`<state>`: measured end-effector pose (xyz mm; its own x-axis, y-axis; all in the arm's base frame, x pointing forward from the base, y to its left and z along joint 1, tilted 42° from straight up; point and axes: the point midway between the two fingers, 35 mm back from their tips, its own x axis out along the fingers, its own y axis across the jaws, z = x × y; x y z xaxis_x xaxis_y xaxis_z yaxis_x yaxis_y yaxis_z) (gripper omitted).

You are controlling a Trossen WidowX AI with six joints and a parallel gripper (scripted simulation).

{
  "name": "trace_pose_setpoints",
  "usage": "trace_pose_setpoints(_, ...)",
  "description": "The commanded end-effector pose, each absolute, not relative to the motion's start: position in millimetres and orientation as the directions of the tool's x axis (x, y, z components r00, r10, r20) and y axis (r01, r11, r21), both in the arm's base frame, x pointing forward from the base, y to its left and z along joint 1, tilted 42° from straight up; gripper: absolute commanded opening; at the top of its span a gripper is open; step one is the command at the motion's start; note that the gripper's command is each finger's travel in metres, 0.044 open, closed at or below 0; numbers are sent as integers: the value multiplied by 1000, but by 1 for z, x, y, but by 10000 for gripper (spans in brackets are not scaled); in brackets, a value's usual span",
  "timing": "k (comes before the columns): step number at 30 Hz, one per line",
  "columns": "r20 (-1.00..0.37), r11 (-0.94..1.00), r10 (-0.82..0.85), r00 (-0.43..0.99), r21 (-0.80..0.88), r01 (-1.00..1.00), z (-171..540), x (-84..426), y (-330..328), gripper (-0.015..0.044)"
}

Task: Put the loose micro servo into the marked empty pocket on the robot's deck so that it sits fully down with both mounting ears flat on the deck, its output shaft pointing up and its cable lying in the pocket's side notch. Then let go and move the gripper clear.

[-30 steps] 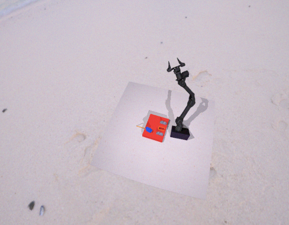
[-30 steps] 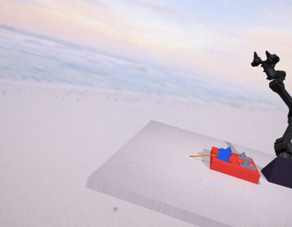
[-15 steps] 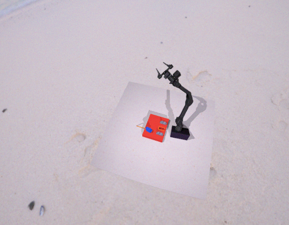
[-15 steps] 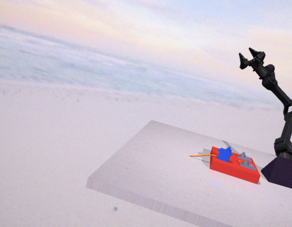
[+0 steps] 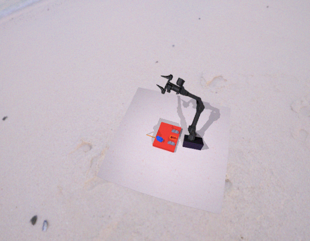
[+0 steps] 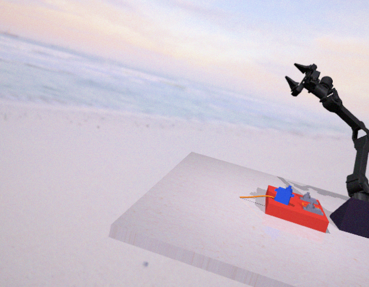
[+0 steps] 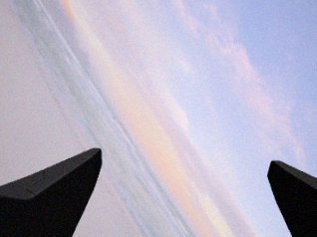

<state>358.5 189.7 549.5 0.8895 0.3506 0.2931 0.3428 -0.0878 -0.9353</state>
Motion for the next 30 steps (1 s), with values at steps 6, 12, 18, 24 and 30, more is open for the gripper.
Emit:
trace_pose_setpoints(6,32,-256,322,946,-959,120,468,402,211,440)
trace_pose_setpoints(12,-144,-378,286,947,-926,-27,412,421,220,440)
trace_pose_setpoints(18,-311,-494,235,921,-854,-162,357,432,224,440)
trace_pose_setpoints(24,-465,-602,166,870,-746,-284,302,438,225,440)
trace_pose_setpoints(30,-599,-696,82,797,-606,-384,250,436,221,440)
